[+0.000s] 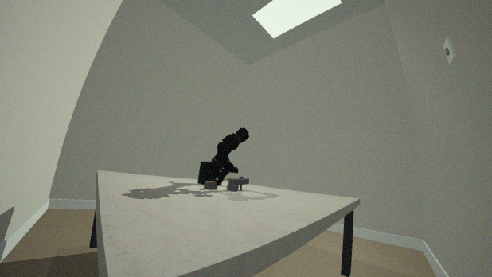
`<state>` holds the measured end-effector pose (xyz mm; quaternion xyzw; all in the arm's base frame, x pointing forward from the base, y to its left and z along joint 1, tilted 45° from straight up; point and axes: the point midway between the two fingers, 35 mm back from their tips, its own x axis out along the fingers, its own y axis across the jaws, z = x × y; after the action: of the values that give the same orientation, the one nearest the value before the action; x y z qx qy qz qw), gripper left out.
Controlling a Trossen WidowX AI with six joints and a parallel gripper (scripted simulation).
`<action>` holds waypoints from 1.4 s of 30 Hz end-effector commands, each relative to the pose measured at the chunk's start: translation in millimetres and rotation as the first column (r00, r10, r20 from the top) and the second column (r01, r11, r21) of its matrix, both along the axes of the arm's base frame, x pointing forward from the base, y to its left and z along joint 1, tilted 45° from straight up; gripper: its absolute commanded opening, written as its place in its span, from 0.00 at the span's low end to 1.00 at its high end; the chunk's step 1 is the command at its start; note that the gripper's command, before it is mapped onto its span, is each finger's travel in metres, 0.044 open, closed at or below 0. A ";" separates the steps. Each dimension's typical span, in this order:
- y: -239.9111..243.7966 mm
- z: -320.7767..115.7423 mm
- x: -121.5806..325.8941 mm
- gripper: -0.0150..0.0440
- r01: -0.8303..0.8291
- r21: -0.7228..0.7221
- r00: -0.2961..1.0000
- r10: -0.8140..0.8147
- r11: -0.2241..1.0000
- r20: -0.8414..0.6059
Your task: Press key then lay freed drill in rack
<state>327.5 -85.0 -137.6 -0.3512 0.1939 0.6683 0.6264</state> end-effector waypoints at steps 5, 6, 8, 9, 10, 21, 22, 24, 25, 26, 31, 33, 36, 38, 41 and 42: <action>-3.5 2.7 -0.4 0.25 0.001 -0.004 1.000 -0.001 1.000 0.001; -3.7 3.0 -0.4 0.25 0.001 -0.004 1.000 -0.001 1.000 0.001; -4.0 3.4 -0.4 0.25 0.001 -0.004 1.000 -0.001 1.000 0.001; -4.2 3.7 -0.4 0.25 0.001 -0.004 1.000 -0.001 1.000 0.001; -4.3 3.9 -0.4 0.25 0.001 -0.004 1.000 -0.001 1.000 0.001; -6.2 6.3 -0.5 0.25 0.001 -0.004 1.000 -0.001 1.000 0.001; -6.4 6.5 -0.5 0.25 0.001 -0.004 1.000 -0.001 1.000 0.001; -6.8 6.9 -0.5 0.25 0.001 -0.004 1.000 -0.001 1.000 0.001; -7.0 7.0 -0.5 0.25 0.001 -0.004 1.000 -0.001 1.000 0.001; -7.2 7.2 -0.5 0.25 0.001 -0.004 1.000 -0.001 1.000 0.001; -8.1 8.1 -0.6 0.25 0.001 -0.004 1.000 -0.001 1.000 0.001; -8.5 8.5 -0.6 0.25 0.001 -0.004 1.000 -0.001 1.000 0.001; -9.0 8.9 -0.7 0.25 0.001 -0.004 1.000 -0.001 1.000 0.001; -9.4 9.2 -0.7 0.25 0.001 -0.004 1.000 -0.001 1.000 0.001; -10.0 9.7 -0.8 0.25 0.001 -0.004 1.000 -0.001 1.000 0.001; -10.2 9.8 -0.8 0.25 0.001 -0.004 1.000 -0.001 1.000 0.001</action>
<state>327.1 -92.2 -128.7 -0.3514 0.1940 0.6683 0.6263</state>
